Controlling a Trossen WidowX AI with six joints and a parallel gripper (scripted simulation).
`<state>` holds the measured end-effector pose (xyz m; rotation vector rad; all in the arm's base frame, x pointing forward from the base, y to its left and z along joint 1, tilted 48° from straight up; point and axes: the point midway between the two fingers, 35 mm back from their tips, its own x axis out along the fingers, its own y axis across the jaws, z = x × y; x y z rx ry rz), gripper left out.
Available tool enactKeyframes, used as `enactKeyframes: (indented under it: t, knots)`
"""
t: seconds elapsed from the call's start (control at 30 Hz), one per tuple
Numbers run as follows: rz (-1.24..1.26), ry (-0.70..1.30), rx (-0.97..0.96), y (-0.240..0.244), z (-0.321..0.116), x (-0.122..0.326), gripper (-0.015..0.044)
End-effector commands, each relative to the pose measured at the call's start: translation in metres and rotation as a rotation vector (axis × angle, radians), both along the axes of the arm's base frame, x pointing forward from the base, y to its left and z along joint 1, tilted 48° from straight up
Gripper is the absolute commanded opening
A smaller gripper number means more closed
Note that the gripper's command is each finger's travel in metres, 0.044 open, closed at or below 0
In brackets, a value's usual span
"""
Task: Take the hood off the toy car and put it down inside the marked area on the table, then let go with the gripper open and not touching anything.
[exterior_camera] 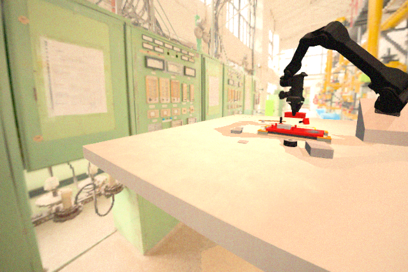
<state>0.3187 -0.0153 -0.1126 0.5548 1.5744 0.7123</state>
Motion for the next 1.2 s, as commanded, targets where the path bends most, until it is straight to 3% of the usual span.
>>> enactKeyframes:
  t: [0.0,1.17]
  knots:
    - [0.0,0.011,0.006,0.005,-0.004,-0.003,0.0]
    - [0.001,0.011,0.01,0.025,-0.021,-0.009,0.0]
